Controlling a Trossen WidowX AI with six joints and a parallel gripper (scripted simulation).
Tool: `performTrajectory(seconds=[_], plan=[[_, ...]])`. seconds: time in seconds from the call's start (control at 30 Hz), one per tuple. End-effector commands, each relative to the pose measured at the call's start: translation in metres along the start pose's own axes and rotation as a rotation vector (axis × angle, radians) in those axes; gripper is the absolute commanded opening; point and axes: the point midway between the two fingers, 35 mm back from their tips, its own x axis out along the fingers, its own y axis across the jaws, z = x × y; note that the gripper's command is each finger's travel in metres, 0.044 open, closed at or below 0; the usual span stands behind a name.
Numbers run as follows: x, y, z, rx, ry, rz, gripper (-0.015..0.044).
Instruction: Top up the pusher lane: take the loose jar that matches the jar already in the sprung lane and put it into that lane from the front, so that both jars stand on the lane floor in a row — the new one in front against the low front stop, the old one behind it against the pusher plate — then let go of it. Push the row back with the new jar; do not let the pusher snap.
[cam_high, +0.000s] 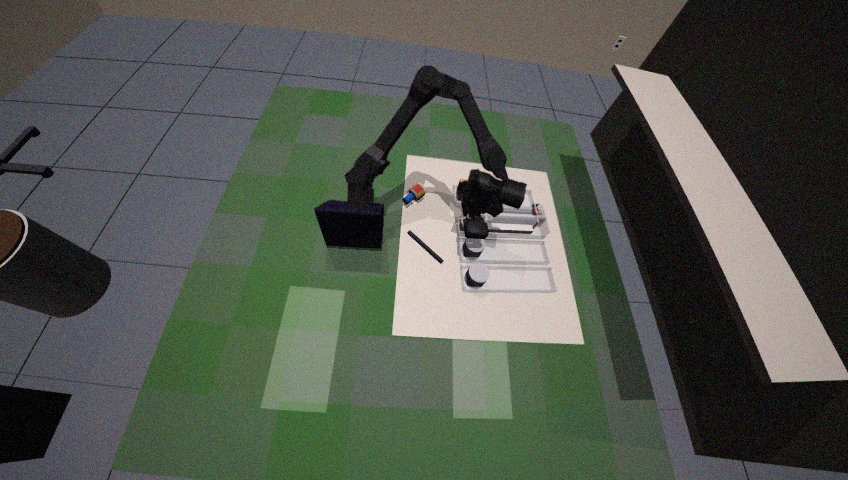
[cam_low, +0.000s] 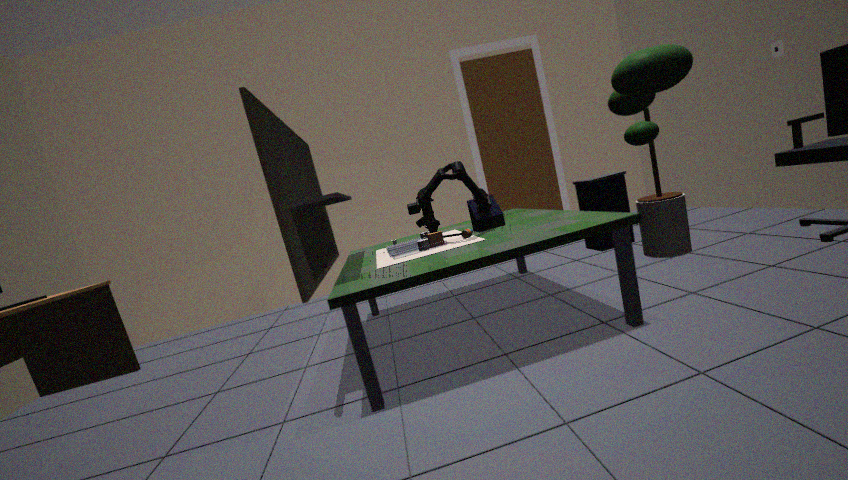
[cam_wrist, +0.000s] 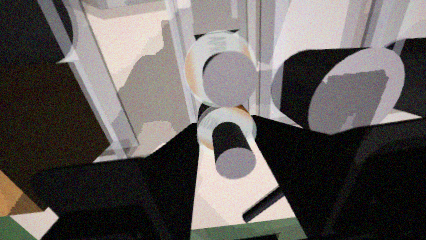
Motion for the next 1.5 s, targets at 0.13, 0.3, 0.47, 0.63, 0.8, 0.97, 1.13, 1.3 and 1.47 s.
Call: performTrajectory(seconds=[0.13, 0.3, 0.47, 0.63, 0.8, 0.97, 1.13, 1.3, 1.47], plan=[[0.000, 0.000, -0.002, -0.009, -0.008, 0.007, 0.0000], [0.000, 0.000, -0.002, -0.009, -0.008, 0.007, 0.0000], [0.000, 0.000, -0.002, -0.009, -0.008, 0.007, 0.0000], [0.000, 0.000, -0.001, -0.009, -0.008, 0.007, 0.0131], [0.000, 0.000, -0.001, -0.009, -0.008, 0.007, 0.0263], [-0.002, 0.000, -0.001, -0.009, -0.008, 0.006, 0.0289], [-0.018, -0.001, -0.001, -0.009, -0.008, 0.006, 0.0289], [-0.020, -0.001, -0.001, -0.009, -0.008, 0.006, 0.0289], [-0.021, -0.001, -0.010, -0.009, -0.008, 0.005, 0.0289]])
